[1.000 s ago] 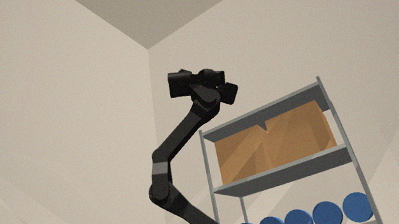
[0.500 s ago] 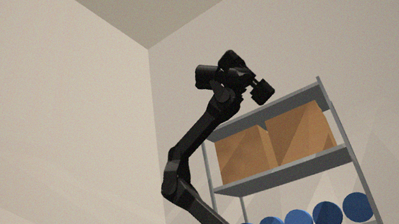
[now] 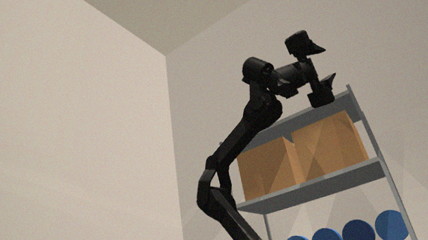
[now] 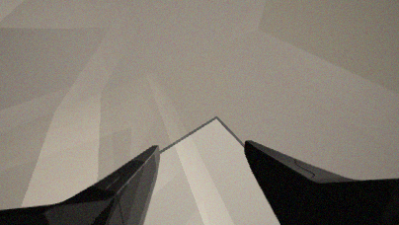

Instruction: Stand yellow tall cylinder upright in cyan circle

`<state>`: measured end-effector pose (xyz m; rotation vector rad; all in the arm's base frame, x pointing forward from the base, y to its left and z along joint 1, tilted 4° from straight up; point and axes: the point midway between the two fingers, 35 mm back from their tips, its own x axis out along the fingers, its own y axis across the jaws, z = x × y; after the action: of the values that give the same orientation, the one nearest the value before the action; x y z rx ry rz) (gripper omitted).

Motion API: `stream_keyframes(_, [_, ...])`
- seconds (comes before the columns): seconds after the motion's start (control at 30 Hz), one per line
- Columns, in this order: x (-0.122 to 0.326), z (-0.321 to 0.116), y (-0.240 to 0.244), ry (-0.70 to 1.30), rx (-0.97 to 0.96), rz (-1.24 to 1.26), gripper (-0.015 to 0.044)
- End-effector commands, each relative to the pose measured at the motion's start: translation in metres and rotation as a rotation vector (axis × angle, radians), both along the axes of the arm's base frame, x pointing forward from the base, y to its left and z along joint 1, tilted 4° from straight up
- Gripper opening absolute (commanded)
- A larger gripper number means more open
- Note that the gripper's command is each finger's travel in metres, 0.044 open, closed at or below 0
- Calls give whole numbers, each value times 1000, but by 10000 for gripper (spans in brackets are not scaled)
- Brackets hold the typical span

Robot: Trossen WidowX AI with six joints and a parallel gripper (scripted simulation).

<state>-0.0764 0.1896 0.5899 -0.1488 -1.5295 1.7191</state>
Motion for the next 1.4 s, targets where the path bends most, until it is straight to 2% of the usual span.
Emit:
stream_keyframes(0.0, [34, -17, 35, 117, -159, -102, 309])
stream_keyframes(0.33, [124, -61, 81, 431, -443, -349, 309])
stream_keyframes(0.67, [224, -117, 86, 817, -641, -601, 309])
stream_keyframes(1.0, [314, -180, 51, 1261, -741, -843, 309])
stream_keyframes(1.37, [385, -254, -25, 1800, -724, -1077, 309])
